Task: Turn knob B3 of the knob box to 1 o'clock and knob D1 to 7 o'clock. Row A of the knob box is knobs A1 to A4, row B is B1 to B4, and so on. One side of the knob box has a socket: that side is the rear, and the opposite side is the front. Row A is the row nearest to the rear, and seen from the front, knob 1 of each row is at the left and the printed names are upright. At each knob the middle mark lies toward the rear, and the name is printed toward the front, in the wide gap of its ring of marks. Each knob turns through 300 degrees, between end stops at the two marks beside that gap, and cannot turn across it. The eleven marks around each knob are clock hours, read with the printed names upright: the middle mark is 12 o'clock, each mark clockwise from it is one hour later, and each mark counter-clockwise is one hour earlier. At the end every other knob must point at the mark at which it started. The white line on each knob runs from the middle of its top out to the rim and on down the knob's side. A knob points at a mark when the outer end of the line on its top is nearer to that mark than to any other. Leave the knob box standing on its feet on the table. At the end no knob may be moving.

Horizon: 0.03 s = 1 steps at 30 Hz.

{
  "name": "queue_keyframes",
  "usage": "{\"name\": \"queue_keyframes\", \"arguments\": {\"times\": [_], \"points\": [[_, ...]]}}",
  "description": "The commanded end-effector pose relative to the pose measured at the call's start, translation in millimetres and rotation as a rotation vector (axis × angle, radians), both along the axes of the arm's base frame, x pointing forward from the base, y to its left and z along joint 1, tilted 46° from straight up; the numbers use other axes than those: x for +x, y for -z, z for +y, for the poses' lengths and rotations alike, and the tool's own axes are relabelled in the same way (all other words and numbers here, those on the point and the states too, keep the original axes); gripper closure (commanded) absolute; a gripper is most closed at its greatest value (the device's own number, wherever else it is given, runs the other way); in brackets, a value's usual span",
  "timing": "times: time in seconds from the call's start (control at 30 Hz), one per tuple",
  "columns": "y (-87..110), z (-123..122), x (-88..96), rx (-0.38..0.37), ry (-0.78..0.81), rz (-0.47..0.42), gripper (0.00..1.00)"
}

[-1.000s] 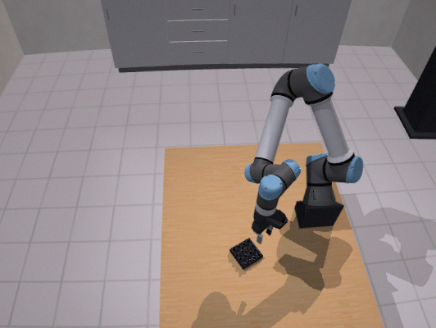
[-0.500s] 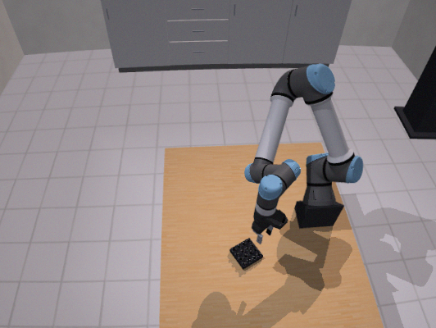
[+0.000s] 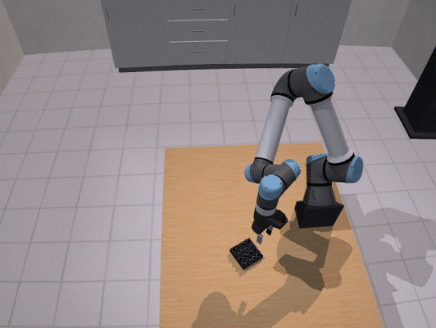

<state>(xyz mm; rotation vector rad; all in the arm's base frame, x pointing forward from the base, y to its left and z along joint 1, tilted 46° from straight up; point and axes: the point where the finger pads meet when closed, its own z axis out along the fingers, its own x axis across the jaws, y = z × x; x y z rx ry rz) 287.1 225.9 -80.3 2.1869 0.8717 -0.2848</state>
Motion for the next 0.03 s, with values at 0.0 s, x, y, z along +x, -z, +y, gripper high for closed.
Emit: {"name": "queue_keyframes", "arguments": {"times": [0.0], "points": [[-0.2, 0.4, 0.2, 0.001, 0.000, -0.001, 0.00]]}}
